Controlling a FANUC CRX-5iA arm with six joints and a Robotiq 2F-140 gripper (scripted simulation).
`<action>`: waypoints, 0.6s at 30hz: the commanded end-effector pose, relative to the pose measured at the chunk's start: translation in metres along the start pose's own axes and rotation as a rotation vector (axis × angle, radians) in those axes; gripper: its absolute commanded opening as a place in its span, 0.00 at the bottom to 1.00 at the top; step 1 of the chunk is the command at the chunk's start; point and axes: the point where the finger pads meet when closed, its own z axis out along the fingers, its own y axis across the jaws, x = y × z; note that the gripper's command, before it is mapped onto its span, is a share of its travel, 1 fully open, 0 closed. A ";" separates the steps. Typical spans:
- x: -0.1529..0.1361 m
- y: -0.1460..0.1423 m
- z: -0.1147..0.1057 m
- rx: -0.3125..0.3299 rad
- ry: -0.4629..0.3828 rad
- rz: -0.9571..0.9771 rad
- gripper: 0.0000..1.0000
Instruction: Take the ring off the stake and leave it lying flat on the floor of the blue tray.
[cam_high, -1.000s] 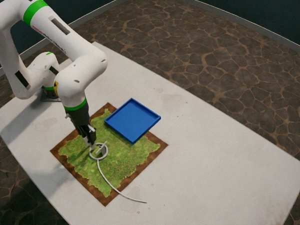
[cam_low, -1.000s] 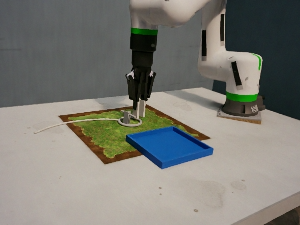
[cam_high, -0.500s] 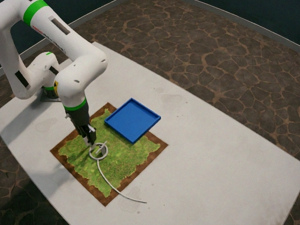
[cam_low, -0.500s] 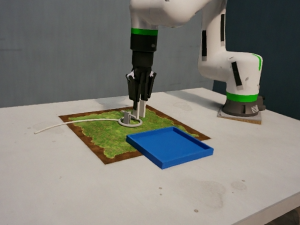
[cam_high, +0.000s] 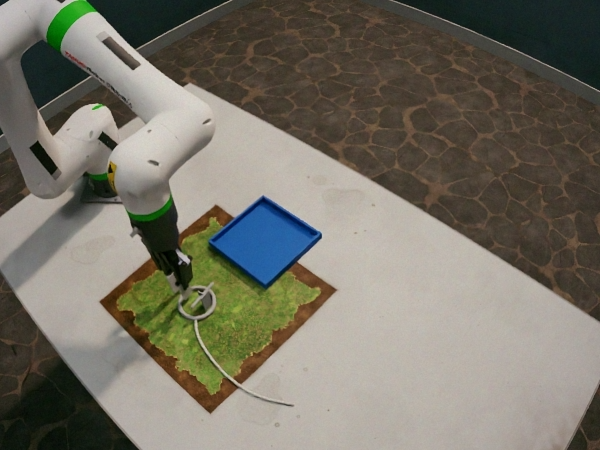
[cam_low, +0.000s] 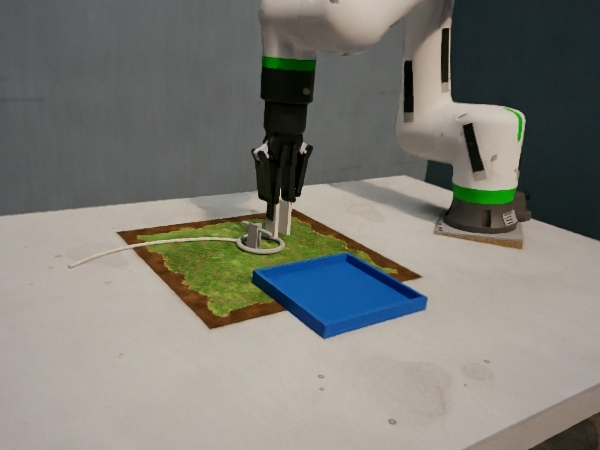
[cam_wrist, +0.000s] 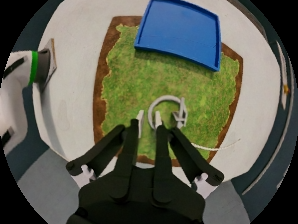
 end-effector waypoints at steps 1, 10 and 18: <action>0.000 0.001 0.000 -0.002 -0.001 0.000 0.24; 0.000 0.001 0.001 -0.002 -0.001 0.000 0.24; 0.000 0.001 0.004 -0.002 -0.001 0.000 0.24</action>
